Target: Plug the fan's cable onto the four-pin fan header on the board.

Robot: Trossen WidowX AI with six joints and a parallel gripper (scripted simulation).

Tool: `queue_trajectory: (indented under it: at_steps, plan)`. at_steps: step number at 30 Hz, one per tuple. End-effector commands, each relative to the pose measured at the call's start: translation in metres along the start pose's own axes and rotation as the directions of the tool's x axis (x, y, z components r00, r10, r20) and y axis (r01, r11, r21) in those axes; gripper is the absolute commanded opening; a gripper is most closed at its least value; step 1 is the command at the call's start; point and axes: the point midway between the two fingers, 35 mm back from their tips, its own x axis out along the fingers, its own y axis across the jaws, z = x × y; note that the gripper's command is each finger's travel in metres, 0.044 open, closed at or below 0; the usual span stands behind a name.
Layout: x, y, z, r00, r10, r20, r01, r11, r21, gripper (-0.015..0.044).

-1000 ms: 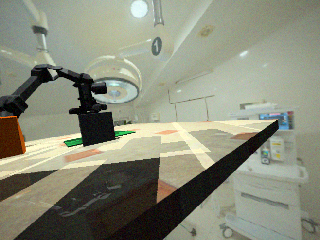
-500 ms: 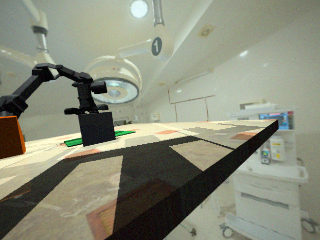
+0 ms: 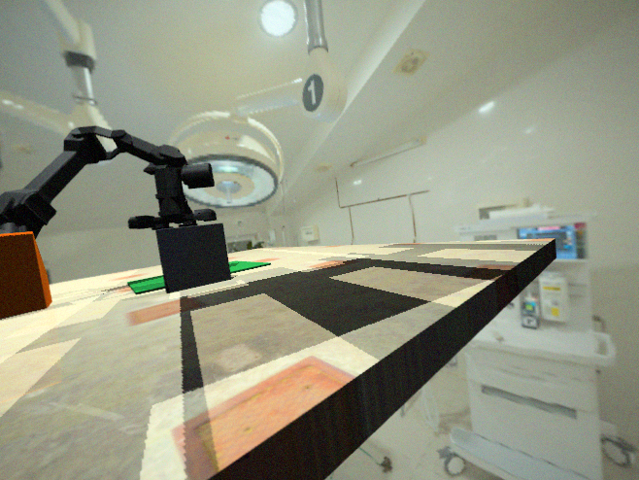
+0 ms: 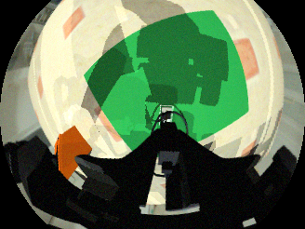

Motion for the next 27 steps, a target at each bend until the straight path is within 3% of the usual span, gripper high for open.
queue_trajectory:
  at_steps: [1,17,27]
  plan:
    - [-0.002,-0.002,0.004,1.0,-0.005,-0.001,0.005,1.0,-0.009,0.0]
    - [-0.001,-0.003,0.006,1.0,-0.005,-0.001,0.005,1.0,0.001,0.0]
    - [0.021,-0.002,0.006,1.0,-0.005,0.0,0.005,1.0,0.0,0.0]
